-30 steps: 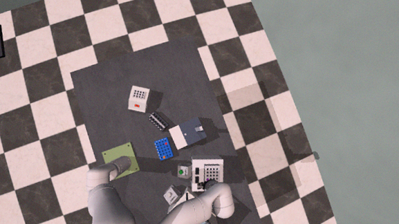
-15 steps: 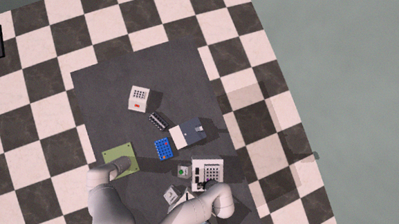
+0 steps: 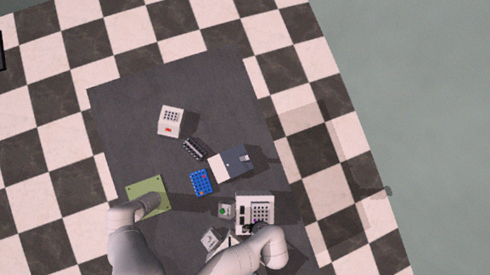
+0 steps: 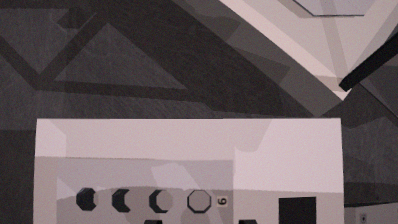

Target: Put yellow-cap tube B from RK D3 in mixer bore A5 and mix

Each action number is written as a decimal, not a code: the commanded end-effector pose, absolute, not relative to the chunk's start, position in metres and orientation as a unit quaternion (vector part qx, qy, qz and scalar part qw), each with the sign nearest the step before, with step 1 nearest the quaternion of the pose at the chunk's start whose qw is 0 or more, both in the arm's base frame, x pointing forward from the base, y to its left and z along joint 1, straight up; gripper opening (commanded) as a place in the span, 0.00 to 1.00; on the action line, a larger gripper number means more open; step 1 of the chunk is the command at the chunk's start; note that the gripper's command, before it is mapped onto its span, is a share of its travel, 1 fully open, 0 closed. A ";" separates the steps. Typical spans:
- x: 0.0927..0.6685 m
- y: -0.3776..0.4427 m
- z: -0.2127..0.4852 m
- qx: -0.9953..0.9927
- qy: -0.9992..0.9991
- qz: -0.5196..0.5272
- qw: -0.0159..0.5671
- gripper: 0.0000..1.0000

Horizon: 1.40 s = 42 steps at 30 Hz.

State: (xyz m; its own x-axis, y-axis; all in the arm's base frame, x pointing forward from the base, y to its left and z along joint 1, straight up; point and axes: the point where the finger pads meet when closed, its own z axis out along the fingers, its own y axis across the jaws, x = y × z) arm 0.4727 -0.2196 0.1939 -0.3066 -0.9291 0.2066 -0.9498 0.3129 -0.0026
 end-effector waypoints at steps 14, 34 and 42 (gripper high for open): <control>0.473 -0.220 0.210 0.583 -0.806 0.063 0.083 0.42; 0.473 -0.220 0.234 0.583 -0.806 0.063 0.083 0.42; 0.473 -0.220 0.242 0.583 -0.806 0.063 0.083 0.42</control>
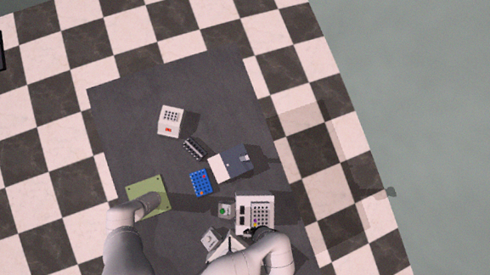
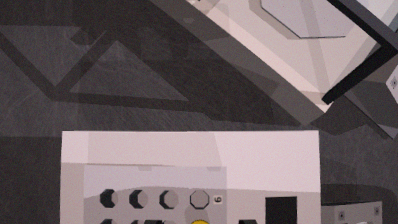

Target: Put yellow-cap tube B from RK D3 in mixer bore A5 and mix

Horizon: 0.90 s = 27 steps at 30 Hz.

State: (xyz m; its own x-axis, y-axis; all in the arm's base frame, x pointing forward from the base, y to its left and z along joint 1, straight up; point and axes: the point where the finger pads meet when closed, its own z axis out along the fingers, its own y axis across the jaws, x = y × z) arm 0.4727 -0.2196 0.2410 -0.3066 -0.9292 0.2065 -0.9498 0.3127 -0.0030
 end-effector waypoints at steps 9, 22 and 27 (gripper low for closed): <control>0.467 -0.217 0.247 0.583 -0.806 0.063 0.083 0.42; 0.435 -0.199 0.246 0.583 -0.806 0.063 0.083 0.42; 0.420 -0.192 0.246 0.583 -0.806 0.063 0.083 0.42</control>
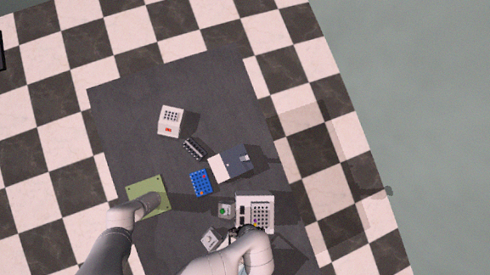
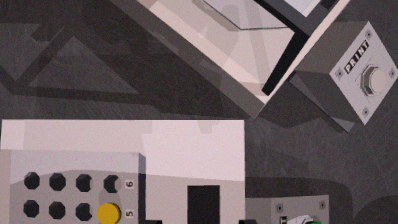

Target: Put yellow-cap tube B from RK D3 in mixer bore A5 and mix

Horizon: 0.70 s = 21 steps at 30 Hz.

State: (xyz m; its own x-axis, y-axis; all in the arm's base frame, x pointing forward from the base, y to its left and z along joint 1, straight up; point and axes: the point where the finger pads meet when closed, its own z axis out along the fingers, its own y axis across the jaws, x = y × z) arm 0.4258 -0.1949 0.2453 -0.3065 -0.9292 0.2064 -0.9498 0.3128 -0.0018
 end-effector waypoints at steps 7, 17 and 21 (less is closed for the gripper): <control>0.405 -0.184 0.246 0.583 -0.806 0.063 0.083 0.42; 0.376 -0.168 0.246 0.583 -0.806 0.063 0.083 0.42; 0.364 -0.162 0.246 0.583 -0.806 0.063 0.083 0.42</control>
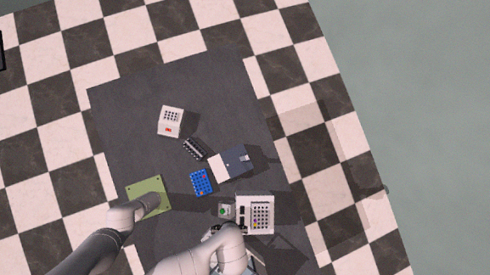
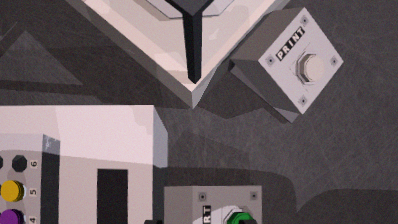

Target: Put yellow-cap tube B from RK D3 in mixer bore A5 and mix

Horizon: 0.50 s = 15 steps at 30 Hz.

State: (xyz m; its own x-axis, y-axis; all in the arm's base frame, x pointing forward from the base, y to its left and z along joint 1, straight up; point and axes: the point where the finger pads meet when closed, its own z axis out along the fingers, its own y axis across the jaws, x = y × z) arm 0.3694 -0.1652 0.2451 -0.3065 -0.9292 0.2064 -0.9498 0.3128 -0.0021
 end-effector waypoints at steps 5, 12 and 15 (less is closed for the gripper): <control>0.355 -0.157 0.246 0.583 -0.806 0.063 0.083 0.42; 0.334 -0.147 0.246 0.583 -0.806 0.063 0.083 0.42; 0.326 -0.142 0.246 0.583 -0.806 0.063 0.083 0.42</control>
State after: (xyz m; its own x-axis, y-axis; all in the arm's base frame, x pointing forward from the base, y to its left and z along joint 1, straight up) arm 0.3309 -0.1449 0.2450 -0.3065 -0.9292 0.2064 -0.9498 0.3128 -0.0022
